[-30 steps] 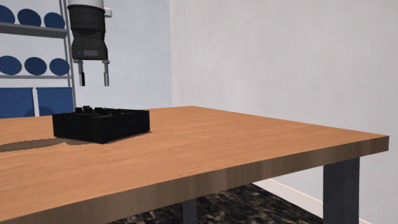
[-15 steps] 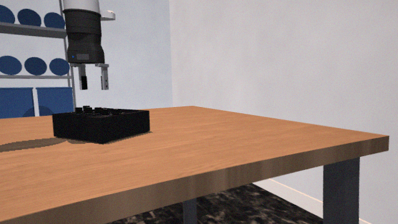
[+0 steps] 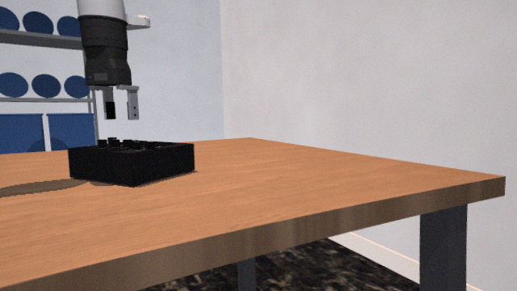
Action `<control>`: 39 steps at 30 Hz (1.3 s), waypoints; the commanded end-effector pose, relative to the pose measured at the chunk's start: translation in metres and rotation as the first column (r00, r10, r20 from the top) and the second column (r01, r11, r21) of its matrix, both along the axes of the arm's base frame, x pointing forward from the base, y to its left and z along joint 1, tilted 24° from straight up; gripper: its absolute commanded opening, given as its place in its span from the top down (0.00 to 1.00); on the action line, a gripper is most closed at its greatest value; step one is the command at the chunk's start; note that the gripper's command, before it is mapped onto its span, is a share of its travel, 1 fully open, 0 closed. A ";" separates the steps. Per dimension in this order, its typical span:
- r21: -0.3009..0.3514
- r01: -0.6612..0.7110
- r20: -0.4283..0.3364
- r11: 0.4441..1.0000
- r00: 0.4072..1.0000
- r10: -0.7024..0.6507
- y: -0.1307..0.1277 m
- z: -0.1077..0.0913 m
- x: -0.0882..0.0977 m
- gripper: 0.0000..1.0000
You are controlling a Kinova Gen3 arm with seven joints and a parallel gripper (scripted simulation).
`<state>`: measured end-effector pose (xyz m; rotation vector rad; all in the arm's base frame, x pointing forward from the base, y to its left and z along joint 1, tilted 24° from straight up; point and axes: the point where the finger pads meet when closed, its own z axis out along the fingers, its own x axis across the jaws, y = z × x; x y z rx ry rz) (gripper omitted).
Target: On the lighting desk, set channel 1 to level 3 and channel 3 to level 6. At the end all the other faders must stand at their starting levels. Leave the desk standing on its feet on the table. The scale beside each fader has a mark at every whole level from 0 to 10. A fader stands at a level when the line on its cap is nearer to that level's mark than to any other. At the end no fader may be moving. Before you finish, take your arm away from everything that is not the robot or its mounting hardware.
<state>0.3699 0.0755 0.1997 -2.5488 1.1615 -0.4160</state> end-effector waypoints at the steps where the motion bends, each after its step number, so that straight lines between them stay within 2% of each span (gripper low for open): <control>1: 0.014 0.050 -0.006 0.999 0.999 -0.050 0.000 -0.002 0.000 0.00; 15: 0.046 0.127 -0.021 0.991 0.992 -0.126 0.000 -0.004 0.000 0.00; 30: 0.052 0.141 -0.025 0.989 0.990 -0.140 0.000 -0.005 0.000 0.00; 31: 0.052 0.141 -0.025 0.989 0.990 -0.140 0.000 -0.005 0.000 1.00; 39: 0.052 0.141 -0.025 0.989 0.990 -0.140 0.000 -0.005 0.000 1.00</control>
